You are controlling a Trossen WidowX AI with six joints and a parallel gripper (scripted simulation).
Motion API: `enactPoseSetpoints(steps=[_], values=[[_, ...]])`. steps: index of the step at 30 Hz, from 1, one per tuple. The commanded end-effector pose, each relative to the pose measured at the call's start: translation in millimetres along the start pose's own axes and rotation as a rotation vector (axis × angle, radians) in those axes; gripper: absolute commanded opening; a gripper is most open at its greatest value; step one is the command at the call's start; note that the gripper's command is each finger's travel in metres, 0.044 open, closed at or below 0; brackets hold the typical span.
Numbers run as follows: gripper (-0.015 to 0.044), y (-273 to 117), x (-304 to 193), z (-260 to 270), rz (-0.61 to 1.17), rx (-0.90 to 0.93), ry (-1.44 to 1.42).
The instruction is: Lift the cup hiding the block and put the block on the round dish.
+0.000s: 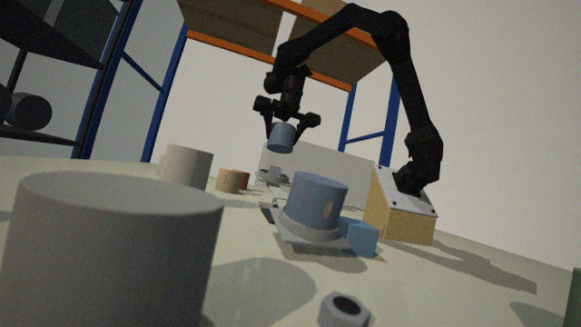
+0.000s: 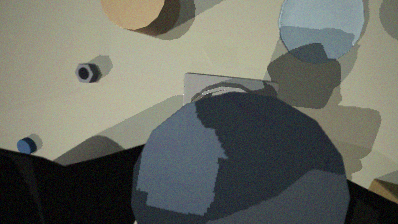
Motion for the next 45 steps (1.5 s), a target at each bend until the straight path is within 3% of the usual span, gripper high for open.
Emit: enactPoseSetpoints(steps=[1, 39, 45], values=[[0.0, 0.2, 0.3, 0.0, 0.0, 0.001, 0.001], [0.0, 0.2, 0.3, 0.0, 0.0, 0.001, 0.001], [0.0, 6.4, 27.5, -25.1, -0.012, 0.0, 0.003]])
Point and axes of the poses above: the point midway between the two fingers, 35 mm back from their tips, its own y axis out along the fingers, its own z axis across the jaws, x = y × z, the point moved 3 cm from there along -y, back along the fingers, and after that the axes turned 4 degrees about -y, right-handed, at the moved point
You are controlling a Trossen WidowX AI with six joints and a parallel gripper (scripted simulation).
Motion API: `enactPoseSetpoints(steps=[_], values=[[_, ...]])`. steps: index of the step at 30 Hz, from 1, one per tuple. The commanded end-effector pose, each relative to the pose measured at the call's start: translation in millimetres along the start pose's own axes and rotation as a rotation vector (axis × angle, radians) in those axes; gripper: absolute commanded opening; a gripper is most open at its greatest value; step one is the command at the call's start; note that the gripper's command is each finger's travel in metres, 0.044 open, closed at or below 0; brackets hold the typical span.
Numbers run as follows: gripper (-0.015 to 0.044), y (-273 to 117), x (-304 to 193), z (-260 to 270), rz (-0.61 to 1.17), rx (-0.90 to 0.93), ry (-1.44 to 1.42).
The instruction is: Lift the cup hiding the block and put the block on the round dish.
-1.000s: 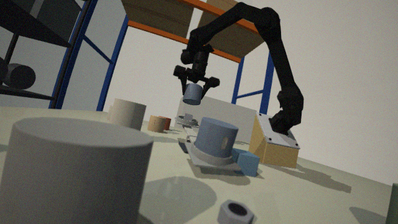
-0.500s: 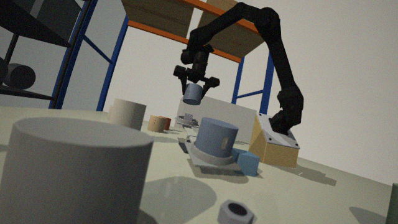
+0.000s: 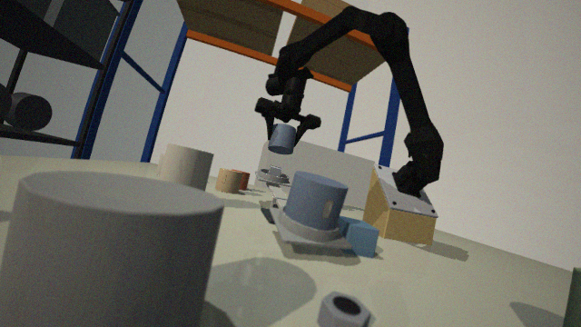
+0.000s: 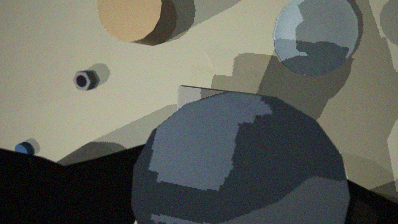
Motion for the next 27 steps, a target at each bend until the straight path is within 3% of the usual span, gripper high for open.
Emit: enactPoseSetpoints(steps=[1, 27], values=[[0.0, 6.7, 21.8, -23.4, 0.0, -0.004, 0.016], [0.0, 75.3, 108.2, -188.5, -0.009, -0.01, 0.014]])
Point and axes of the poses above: the point midway between the two fingers, 35 mm back from their tips, its own y axis out along the fingers, its own z axis across the jaws, x = y × z, the point moved 3 cm from there along -y, back along the fingers, and after that the axes turned 4 degrees about -y, right-handed, at the moved point
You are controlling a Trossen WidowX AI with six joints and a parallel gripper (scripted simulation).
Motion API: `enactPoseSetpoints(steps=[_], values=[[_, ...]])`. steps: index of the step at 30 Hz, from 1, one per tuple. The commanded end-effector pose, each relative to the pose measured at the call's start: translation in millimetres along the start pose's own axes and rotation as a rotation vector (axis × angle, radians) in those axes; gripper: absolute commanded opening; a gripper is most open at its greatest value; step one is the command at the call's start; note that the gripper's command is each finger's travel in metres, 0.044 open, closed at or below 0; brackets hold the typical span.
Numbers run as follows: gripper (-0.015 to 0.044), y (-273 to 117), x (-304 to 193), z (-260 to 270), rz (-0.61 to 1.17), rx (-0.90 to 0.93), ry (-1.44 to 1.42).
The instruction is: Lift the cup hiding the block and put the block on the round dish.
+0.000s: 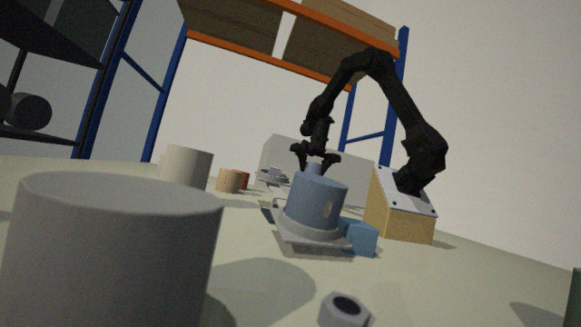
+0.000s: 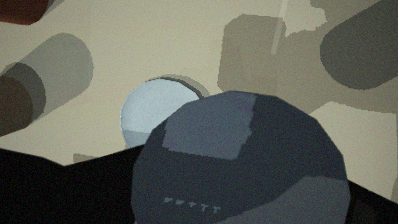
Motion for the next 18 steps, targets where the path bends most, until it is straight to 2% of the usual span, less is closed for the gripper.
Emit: enactPoseSetpoints(steps=[1, 9, 18], values=[[0.0, 15.3, 4.7, -23.5, 0.01, -0.003, -0.004], [0.0, 28.1, 6.9, -38.3, 0.014, -0.003, -0.006], [0.0, 64.4, 5.9, -38.2, 0.015, -0.002, -0.006]])
Point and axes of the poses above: the point midway between the two fingers, 35 mm back from their tips, its own y axis out along the fingers, its own z axis across the jaws, x = y × z, the point moved 3 cm from there along -y, back along the fingers, and after that the axes turned 4 degrees about -y, right-handed, at the moved point
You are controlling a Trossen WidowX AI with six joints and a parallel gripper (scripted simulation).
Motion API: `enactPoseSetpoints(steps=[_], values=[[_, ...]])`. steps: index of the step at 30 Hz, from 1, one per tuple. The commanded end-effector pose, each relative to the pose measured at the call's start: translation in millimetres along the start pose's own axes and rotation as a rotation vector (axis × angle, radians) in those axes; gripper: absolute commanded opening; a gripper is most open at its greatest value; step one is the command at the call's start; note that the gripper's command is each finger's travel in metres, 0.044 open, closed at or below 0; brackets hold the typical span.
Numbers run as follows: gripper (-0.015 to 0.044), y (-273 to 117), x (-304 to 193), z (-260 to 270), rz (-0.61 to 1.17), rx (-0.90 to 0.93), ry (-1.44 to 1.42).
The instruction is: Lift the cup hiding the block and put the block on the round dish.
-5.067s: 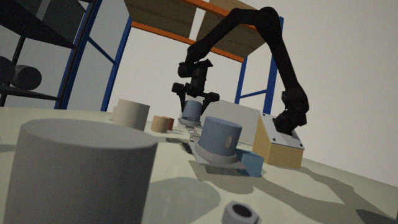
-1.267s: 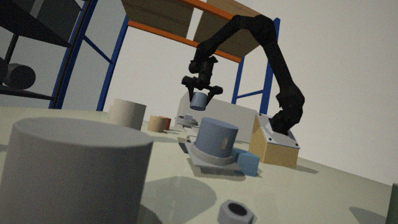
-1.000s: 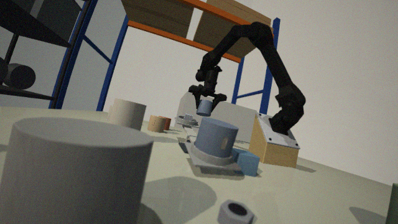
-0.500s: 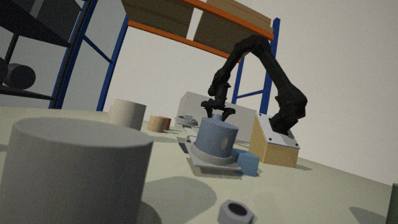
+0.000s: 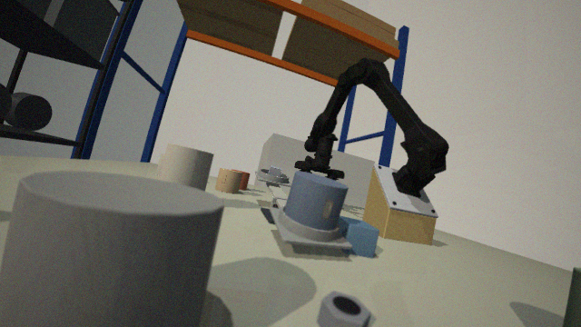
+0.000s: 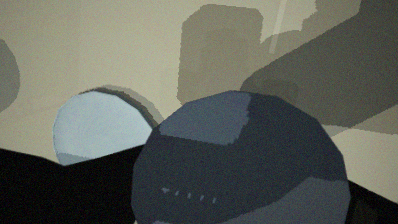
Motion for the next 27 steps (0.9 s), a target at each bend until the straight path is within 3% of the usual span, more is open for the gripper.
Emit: enactPoseSetpoints(steps=[1, 17, 27], values=[[0.0, 9.8, -1.5, -1.5, 0.008, 0.003, 0.008], [0.0, 30.2, -1.8, -1.3, 0.008, 0.003, 0.008], [0.0262, 23.2, -0.9, -0.6, 0.003, 0.001, 0.002]])
Point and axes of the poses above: the point midway between the two fingers, 35 mm back from their tips, its own y axis out along the fingers, its own z axis across the jaws, x = y × z, the point moved 3 cm from there along -y, back along the fingers, and after that the axes turned 4 degrees about -y, right-handed, at the moved point
